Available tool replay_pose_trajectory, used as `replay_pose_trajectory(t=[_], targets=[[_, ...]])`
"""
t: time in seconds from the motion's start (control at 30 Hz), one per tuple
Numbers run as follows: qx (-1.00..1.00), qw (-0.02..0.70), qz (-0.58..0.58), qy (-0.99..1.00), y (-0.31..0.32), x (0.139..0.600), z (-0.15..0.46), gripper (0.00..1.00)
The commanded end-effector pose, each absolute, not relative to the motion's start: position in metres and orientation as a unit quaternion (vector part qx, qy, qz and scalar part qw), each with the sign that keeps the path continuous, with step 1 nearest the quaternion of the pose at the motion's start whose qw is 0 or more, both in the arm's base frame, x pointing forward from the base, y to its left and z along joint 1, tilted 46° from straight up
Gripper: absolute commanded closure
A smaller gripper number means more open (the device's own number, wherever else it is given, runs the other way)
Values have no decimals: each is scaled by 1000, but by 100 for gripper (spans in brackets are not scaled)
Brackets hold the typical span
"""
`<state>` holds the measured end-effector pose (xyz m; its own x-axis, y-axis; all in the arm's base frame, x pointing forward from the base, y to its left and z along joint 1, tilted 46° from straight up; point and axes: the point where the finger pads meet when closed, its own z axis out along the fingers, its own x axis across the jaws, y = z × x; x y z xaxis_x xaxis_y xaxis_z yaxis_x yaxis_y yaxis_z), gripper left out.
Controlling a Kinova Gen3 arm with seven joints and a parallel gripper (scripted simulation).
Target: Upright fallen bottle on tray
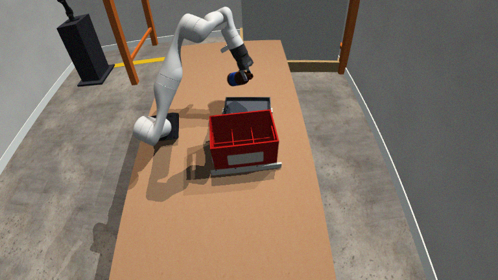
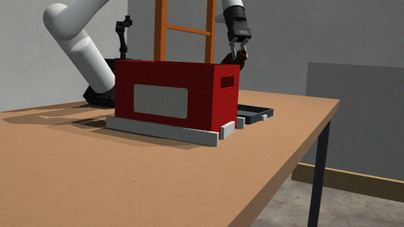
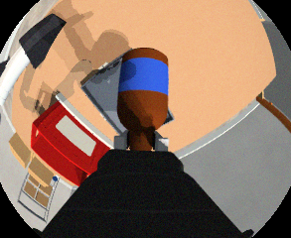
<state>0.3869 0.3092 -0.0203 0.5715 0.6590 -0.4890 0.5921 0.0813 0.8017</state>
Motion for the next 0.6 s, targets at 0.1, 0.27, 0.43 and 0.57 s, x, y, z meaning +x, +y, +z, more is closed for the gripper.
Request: replay_pose_trajectory(t=[0.1, 0.27, 0.43, 0.57], targets=[[675, 574, 32, 462, 310, 387, -20, 100], [673, 577, 34, 462, 310, 387, -20, 100], [665, 586, 39, 461, 310, 387, -20, 100], [657, 595, 45, 461, 310, 386, -20, 100]])
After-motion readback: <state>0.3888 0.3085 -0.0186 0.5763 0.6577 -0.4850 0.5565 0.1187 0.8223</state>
